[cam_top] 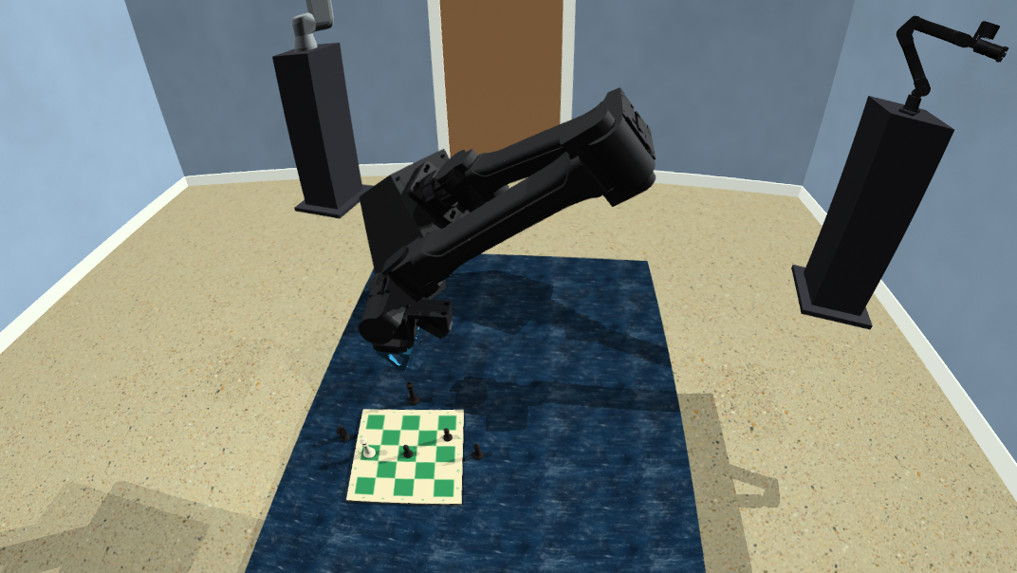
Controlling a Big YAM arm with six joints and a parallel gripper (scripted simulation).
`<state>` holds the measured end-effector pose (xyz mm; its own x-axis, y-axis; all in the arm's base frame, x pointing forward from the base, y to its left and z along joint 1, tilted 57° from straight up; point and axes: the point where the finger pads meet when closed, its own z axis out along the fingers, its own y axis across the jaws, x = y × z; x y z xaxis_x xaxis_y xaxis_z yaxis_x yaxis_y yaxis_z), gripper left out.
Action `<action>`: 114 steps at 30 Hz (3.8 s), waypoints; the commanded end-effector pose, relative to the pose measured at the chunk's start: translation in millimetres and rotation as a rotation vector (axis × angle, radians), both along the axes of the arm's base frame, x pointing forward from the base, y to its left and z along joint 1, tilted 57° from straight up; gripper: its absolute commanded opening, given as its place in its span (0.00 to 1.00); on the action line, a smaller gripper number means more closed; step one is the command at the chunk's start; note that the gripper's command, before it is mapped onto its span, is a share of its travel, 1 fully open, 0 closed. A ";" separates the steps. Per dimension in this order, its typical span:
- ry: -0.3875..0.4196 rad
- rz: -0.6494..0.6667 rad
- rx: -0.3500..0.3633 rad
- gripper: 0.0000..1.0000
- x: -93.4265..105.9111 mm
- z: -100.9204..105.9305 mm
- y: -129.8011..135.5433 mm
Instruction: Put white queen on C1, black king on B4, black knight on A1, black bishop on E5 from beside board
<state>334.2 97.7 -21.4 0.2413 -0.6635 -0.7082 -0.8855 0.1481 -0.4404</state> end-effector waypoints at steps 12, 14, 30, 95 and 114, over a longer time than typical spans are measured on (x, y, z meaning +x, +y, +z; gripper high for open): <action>-0.009 0.006 -0.004 0.40 2.1 -0.9 -2.9; -0.009 0.006 -0.004 0.40 2.2 -1.1 -2.6; -0.007 0.009 -0.001 0.40 5.5 -4.7 7.1; -0.007 0.006 0.001 0.40 22.3 -29.3 39.3; -0.007 0.006 0.001 0.40 22.3 -29.3 39.3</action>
